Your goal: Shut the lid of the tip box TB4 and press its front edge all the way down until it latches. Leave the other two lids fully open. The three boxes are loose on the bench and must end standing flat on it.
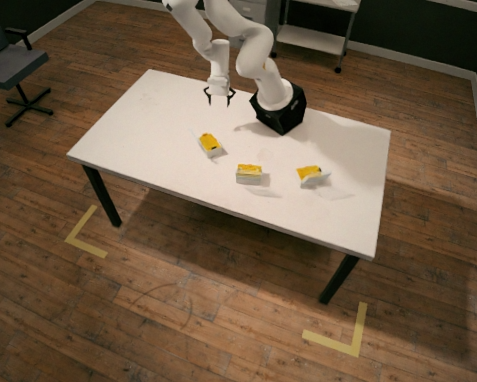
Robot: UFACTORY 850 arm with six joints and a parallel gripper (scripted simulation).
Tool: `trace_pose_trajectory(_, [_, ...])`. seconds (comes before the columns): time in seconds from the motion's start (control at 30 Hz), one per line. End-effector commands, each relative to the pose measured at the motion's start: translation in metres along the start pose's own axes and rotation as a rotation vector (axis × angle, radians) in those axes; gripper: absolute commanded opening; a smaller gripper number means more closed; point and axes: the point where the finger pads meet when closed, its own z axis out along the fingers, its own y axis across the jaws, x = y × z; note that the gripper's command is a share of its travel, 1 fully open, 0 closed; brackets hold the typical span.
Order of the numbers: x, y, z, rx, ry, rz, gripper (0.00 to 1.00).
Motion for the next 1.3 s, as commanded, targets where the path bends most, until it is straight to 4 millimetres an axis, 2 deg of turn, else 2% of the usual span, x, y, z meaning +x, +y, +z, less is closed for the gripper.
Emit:
trace_pose_trajectory(0.0, [0.017, -0.007, 0.004, 0.032, -0.002, -0.125, 1.00])
trace_pose_trajectory(0.2, [0.044, -0.019, 0.012, 0.084, -0.002, -0.318, 1.00])
trace_pose_trajectory(0.3, [0.057, -0.025, 0.015, 0.086, -0.002, -0.325, 1.00])
trace_pose_trajectory(0.37, [0.057, -0.025, 0.015, 0.086, -0.002, -0.325, 1.00])
trace_pose_trajectory(0.67, [0.097, -0.043, 0.026, 0.086, -0.002, -0.325, 1.00])
trace_pose_trajectory(0.93, [0.100, -0.045, 0.027, 0.086, -0.002, -0.325, 1.00])
trace_pose_trajectory(1.27, [0.133, -0.081, 0.036, 0.093, -0.002, -0.352, 1.00])
